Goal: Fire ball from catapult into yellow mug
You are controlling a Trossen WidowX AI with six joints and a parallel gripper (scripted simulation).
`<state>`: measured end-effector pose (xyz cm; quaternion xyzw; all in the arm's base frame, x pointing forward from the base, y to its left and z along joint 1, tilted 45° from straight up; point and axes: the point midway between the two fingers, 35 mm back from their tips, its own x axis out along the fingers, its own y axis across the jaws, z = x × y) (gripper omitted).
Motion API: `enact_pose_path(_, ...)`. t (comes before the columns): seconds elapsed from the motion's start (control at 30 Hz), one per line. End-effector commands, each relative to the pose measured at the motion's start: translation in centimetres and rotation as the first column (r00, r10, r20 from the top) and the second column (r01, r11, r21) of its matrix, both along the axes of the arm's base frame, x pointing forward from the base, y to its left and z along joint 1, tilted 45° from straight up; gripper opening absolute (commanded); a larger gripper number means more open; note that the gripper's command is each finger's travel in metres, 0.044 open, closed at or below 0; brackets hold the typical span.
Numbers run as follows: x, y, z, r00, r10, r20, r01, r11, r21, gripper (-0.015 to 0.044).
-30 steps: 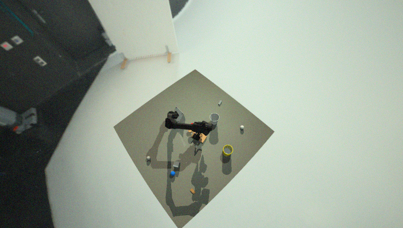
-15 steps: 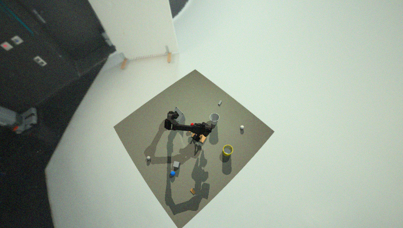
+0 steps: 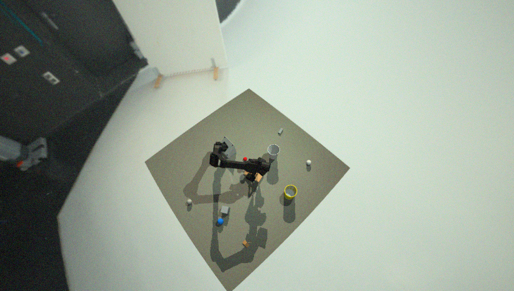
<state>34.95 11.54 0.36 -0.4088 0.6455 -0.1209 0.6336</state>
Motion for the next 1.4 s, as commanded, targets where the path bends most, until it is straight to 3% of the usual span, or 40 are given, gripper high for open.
enact_pose_path(0.0,0.0,-0.6,-0.5,1.000,0.004,-0.006,-0.004,1.000,-0.008,0.0440)
enact_pose_path(0.73,0.3,-2.8,-2.7,1.000,0.004,-0.006,-0.004,1.000,-0.010,0.0440)
enact_pose_path(1.1,0.4,-2.6,-2.5,1.000,-0.001,0.000,0.001,1.000,-0.003,0.0151)
enact_pose_path(1.3,0.4,-2.6,-2.5,1.000,-0.001,0.000,0.001,1.000,-0.003,0.0111)
enact_pose_path(1.37,0.3,-1.8,-1.8,1.000,-0.001,0.000,0.001,1.000,-0.002,0.0059)
